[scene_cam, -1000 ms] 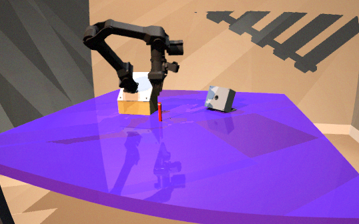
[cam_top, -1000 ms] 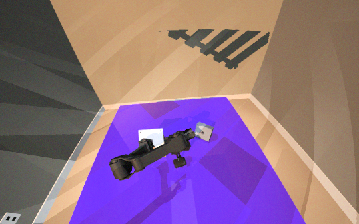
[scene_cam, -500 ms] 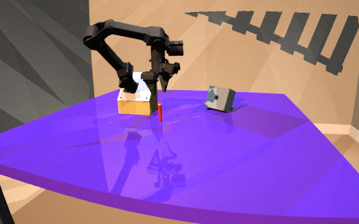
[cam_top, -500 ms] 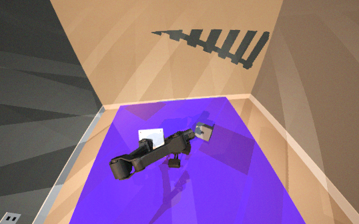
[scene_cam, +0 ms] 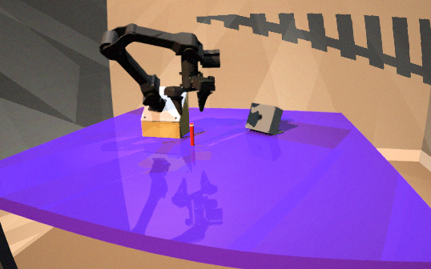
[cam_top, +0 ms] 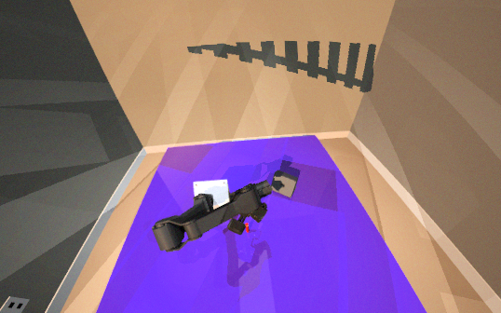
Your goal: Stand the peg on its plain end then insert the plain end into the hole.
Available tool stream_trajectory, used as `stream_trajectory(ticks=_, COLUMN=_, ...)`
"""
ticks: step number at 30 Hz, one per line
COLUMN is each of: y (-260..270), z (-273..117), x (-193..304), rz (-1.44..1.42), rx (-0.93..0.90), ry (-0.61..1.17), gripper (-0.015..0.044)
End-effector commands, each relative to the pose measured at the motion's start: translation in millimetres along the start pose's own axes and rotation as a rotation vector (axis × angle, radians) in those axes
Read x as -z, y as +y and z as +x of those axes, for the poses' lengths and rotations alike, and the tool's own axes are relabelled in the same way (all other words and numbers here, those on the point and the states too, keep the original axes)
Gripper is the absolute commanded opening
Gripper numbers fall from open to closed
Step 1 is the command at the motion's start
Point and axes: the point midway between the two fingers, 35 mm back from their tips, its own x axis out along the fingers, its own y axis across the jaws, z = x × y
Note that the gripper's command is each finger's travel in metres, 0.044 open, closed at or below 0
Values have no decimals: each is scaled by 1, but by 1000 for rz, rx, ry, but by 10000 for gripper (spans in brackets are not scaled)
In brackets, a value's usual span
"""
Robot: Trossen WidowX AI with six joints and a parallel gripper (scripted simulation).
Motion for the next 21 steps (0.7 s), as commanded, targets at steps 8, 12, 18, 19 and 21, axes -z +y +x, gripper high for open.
stream_trajectory(ticks=8, y=0, z=2, x=-1, rz=291, rx=1, ry=-5, gripper=440)
stream_trajectory(ticks=12, y=0, z=2, x=-1, rz=395, rx=1, ry=-5, gripper=440)
stream_trajectory(ticks=18, y=0, z=3, x=-1, rz=549, rx=1, ry=-5, gripper=440)
stream_trajectory(ticks=19, y=0, z=4, x=-1, rz=575, rx=1, ry=-5, gripper=440)
stream_trajectory(ticks=21, y=0, z=4, x=-1, rz=627, rx=1, ry=-5, gripper=440)
